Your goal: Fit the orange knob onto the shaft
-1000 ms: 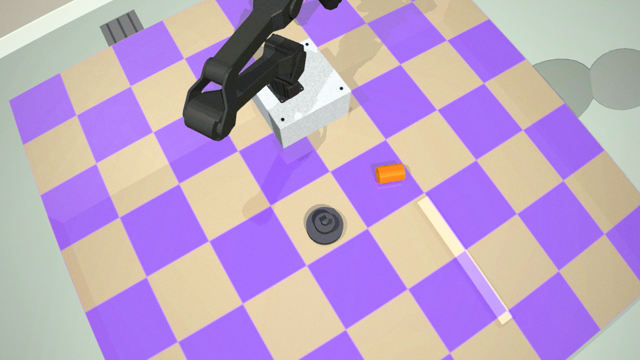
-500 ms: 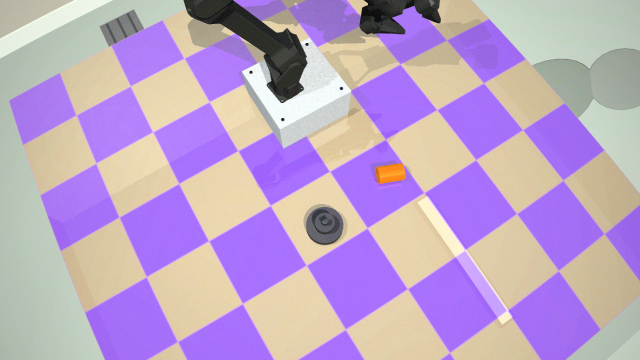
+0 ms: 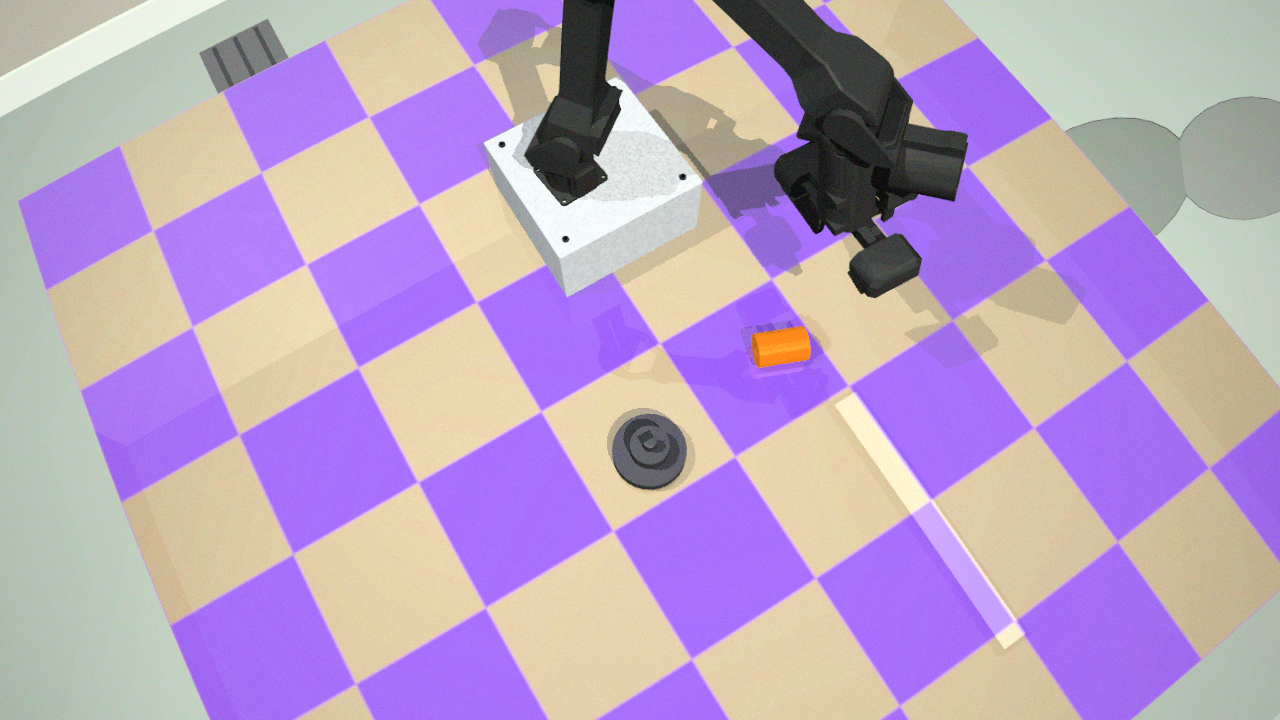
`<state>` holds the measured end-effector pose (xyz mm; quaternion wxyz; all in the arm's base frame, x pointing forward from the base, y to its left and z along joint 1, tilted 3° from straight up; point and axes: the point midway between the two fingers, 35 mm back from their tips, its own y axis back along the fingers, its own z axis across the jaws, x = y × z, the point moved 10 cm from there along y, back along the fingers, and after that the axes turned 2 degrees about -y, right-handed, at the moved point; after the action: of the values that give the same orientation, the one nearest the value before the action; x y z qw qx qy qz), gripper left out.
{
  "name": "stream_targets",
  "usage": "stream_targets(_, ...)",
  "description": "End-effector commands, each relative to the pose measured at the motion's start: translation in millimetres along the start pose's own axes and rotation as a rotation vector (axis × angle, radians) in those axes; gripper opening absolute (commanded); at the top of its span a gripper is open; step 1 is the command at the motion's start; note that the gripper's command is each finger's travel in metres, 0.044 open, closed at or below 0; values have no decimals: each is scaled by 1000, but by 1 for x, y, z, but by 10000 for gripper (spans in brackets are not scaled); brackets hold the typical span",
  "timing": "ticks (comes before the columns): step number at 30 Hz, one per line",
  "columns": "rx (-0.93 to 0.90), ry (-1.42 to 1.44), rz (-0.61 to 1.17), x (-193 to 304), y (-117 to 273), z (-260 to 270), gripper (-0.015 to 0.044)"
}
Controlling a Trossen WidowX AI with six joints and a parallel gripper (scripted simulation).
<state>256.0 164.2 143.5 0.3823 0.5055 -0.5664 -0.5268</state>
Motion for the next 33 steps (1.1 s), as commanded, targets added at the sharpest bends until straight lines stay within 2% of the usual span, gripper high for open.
stream_targets(1, -125, -217, 89, 33, -31, -39, 440)
stream_targets(9, -168, -296, 116, 53, -44, -55, 440)
stream_targets(13, -168, -296, 116, 56, -65, -52, 440)
stream_targets(33, -169, -296, 116, 58, -90, -48, 440)
